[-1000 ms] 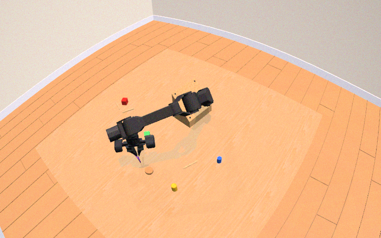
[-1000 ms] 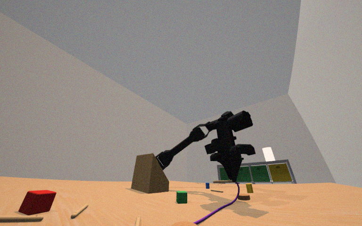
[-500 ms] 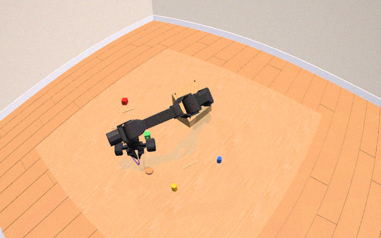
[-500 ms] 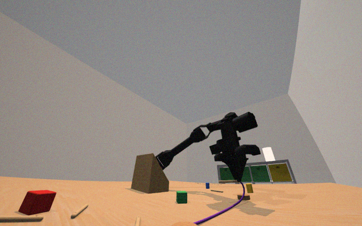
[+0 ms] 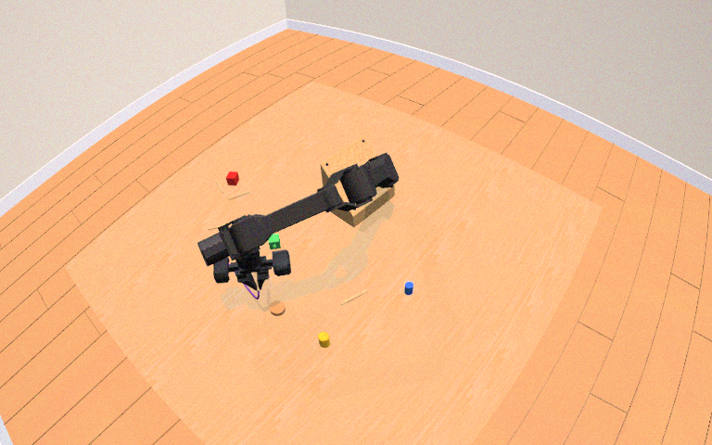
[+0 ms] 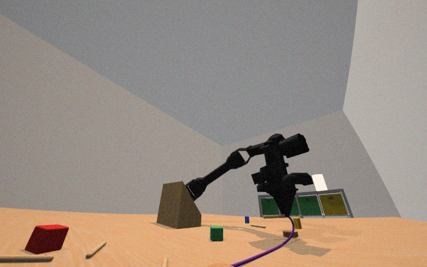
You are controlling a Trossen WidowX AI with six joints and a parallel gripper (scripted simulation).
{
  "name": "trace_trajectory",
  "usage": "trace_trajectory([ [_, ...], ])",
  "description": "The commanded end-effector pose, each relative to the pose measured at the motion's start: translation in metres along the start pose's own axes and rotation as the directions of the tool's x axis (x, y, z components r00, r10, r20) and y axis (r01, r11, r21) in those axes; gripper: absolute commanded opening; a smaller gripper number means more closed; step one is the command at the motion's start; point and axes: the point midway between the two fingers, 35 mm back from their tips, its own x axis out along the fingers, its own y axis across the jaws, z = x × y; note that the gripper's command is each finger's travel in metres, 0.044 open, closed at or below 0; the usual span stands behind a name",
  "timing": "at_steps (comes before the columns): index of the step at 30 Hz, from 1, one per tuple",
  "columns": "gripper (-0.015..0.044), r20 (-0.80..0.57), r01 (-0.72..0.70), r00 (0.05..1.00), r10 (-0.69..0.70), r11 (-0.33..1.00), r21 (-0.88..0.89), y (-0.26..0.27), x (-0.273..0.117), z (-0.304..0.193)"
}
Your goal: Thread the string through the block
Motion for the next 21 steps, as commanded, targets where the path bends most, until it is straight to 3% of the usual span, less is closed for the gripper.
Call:
trace_trajectory([
  [1, 0.0000, -0.006, -0.001, 1.000, 0.001, 1.000, 0.003, -0.004, 0.001, -0.001],
  [21, 0.0000, -0.004, 0.000, 1.000, 0.000, 1.000, 0.003, -0.018, 0.018, 0.007],
])
